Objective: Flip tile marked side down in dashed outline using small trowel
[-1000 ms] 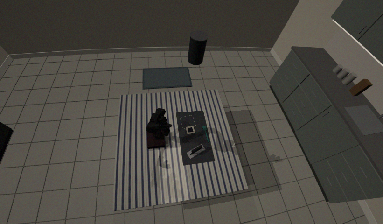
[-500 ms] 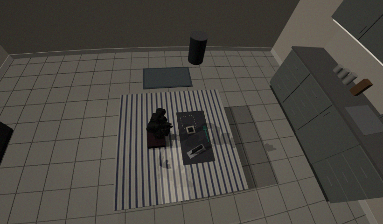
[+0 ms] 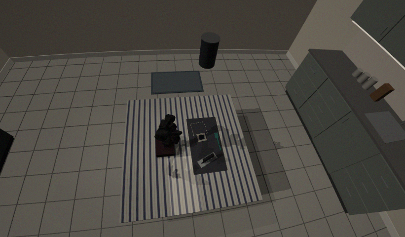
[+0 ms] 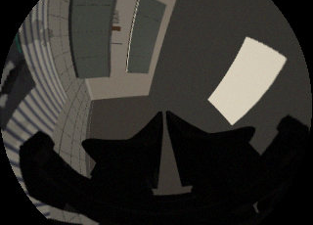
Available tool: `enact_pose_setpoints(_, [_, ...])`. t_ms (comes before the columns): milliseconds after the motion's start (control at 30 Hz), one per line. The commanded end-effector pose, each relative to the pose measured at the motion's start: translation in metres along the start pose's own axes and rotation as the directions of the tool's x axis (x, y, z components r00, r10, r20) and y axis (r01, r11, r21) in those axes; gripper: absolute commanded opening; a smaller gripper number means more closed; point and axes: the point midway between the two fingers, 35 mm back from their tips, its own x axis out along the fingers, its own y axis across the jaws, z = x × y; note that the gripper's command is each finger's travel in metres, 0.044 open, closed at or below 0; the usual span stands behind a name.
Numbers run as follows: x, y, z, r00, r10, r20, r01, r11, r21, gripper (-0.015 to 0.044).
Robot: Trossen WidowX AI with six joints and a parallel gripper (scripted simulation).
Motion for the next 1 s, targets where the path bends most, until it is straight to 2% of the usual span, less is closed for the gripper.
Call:
enact_pose_setpoints(0, [0.0,0.0,0.0,1.0,0.0,0.0,0.0,1.0,0.0,0.0])
enact_pose_setpoints(333, [0.0,0.0,0.0,1.0,0.0,0.0,0.0,1.0,0.0,0.0])
enact_pose_setpoints(533, [0.0,0.0,0.0,1.0,-0.001,0.001,0.001,1.0,0.004,0.0153])
enact_pose_setpoints(667, [0.005,0.0,-0.001,1.0,-0.024,0.015,0.023,0.996,0.08,0.0257])
enact_pose_setpoints(967, [0.018,0.005,-0.025,0.998,-0.066,-0.007,0.066,0.969,0.237,0.027])
